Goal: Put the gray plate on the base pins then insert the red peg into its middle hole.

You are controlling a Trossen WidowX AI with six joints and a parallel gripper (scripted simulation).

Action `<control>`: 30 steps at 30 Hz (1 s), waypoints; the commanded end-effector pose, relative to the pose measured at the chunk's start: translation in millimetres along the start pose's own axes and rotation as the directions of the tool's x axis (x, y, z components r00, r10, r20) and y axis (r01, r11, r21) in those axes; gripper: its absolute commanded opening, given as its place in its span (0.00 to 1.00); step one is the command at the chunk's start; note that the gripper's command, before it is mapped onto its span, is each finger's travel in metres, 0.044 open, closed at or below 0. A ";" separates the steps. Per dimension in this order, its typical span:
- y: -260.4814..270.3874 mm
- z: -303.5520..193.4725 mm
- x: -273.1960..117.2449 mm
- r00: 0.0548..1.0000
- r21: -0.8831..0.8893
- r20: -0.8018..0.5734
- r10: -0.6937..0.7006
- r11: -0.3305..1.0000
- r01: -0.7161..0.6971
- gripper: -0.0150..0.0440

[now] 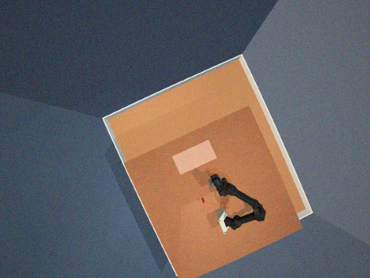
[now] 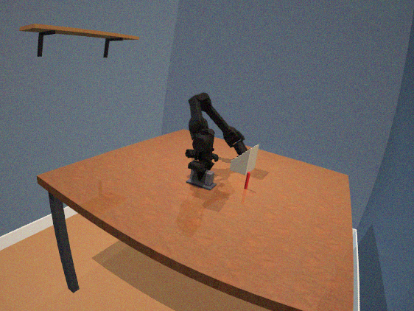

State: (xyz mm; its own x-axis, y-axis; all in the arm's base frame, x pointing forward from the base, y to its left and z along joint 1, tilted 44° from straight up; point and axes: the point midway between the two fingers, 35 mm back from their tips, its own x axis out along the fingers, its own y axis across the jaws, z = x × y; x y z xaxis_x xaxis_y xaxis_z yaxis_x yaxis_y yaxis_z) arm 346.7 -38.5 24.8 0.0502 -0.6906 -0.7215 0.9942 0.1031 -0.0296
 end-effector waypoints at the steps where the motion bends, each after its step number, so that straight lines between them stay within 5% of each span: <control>1: 0.3 -0.3 -0.8 1.000 0.001 0.000 0.001 1.000 -0.001 0.25; 18: 0.3 -0.3 -0.8 1.000 0.001 0.000 0.001 1.000 -0.001 1.00; 24: 2.3 -1.0 -11.3 1.000 0.001 -0.002 0.002 1.000 -0.002 1.00; 30: 2.2 -2.4 -106.4 1.000 -0.003 -0.002 0.001 1.000 -0.001 1.00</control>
State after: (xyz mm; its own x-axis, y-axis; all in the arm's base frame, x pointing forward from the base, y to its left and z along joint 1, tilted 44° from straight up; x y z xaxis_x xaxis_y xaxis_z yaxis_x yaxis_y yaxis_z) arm 347.7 1.5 65.2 0.0384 -0.6926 -0.7203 0.9945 0.0970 -0.0403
